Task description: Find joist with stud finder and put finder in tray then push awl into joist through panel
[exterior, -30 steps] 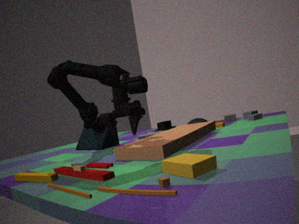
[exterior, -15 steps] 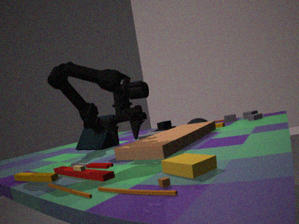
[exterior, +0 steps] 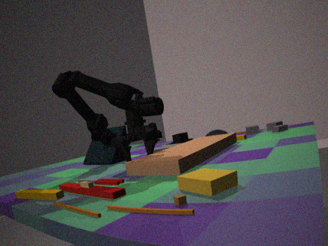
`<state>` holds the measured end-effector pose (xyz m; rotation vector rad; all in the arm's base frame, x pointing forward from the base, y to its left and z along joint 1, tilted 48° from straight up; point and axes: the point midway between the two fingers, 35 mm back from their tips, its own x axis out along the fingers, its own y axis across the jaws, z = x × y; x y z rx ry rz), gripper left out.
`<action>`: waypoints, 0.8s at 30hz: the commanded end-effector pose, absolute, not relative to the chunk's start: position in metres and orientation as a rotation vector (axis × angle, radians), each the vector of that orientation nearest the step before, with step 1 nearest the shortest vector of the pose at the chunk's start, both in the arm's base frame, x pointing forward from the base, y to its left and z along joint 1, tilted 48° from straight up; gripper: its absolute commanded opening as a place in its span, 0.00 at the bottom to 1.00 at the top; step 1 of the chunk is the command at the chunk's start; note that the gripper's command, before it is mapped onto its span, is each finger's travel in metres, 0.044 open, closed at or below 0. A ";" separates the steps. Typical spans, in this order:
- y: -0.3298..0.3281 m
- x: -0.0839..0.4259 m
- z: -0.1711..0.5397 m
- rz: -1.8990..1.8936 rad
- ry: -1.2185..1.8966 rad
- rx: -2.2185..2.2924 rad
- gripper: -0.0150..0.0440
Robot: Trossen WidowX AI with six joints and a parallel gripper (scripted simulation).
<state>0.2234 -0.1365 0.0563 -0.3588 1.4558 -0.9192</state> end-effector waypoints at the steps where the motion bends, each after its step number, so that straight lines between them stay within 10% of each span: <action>1: -0.141 0.219 0.050 -0.917 1.472 -0.373 1.00; 7: -0.142 0.219 0.049 -0.917 1.472 -0.373 1.00; 24: -0.142 0.219 0.049 -0.917 1.472 -0.373 0.34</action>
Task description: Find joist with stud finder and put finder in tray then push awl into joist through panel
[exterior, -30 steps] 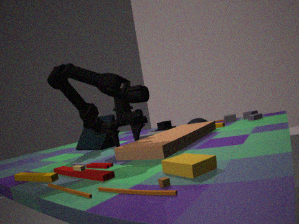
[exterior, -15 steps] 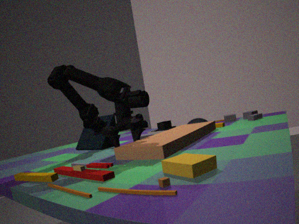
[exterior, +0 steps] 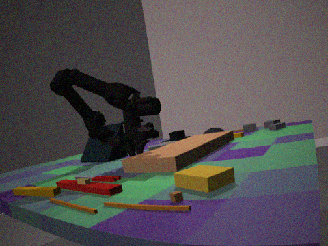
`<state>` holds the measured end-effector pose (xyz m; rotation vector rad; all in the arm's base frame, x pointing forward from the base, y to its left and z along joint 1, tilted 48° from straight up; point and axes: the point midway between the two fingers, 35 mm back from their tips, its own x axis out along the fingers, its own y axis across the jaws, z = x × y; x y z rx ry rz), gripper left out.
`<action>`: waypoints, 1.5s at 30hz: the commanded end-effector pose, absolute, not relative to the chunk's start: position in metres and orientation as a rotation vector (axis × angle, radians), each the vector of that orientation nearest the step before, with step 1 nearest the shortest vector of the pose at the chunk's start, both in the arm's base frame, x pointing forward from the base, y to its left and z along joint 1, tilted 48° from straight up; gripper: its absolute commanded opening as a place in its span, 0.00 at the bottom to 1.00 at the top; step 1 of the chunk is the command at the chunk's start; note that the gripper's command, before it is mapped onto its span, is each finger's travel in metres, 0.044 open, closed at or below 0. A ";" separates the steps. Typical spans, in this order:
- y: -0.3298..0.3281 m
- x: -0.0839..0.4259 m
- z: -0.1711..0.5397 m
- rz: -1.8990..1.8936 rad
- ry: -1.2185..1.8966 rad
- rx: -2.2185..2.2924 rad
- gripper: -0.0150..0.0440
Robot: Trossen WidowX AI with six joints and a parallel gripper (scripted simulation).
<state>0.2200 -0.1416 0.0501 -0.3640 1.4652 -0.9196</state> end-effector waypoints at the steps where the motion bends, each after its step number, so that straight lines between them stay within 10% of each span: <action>1: -0.142 0.219 0.049 -0.917 1.472 -0.373 0.33; 45: -0.029 0.249 0.090 -0.459 1.724 -0.366 0.25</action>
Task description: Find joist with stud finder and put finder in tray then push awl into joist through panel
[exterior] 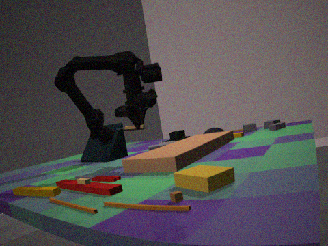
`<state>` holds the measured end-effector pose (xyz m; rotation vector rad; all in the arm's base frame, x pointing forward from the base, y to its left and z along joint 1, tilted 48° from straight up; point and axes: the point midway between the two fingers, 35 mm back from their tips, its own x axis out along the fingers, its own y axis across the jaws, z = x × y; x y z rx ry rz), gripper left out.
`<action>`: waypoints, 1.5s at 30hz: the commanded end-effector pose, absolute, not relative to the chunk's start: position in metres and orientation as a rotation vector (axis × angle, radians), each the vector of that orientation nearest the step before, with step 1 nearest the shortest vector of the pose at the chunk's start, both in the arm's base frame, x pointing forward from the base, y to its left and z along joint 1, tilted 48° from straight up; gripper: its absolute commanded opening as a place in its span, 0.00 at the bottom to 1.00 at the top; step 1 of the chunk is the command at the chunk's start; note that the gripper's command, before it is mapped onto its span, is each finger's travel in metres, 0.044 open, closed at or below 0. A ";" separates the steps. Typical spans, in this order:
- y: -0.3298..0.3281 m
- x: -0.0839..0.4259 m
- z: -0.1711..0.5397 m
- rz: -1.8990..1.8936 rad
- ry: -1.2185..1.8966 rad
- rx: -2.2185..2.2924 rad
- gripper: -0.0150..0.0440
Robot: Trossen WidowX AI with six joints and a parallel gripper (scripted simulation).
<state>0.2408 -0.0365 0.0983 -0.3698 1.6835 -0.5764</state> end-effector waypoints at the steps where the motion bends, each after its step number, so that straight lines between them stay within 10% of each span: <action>1: -0.026 0.250 0.088 -0.418 1.736 -0.365 0.25; 45: 0.072 0.370 0.045 1.238 0.963 -0.596 0.25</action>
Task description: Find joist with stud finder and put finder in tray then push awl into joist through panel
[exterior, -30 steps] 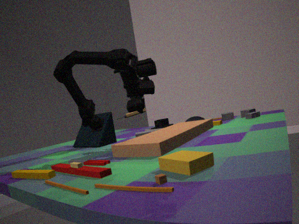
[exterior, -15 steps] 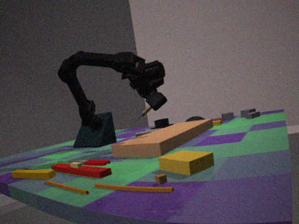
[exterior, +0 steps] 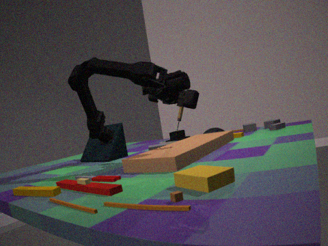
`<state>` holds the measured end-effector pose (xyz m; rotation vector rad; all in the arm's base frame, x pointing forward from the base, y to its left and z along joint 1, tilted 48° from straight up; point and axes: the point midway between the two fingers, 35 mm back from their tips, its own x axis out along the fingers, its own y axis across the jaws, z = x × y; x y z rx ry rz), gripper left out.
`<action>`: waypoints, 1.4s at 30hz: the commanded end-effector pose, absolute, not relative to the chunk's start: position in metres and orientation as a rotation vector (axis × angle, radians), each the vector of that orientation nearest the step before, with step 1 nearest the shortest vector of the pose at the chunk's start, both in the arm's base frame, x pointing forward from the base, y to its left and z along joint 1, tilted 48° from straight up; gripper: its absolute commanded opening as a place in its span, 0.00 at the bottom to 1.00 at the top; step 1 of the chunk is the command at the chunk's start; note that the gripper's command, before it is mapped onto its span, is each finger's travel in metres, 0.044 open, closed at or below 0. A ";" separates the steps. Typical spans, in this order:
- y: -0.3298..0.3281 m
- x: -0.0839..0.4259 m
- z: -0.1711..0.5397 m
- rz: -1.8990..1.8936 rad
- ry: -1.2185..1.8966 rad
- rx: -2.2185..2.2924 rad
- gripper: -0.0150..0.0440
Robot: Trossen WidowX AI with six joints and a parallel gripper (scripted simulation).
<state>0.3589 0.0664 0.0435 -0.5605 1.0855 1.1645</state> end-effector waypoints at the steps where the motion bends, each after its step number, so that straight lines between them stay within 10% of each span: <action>1: 0.073 0.373 0.046 1.260 0.922 -0.609 0.25; 42: 0.058 0.385 0.030 1.344 0.734 -0.672 0.25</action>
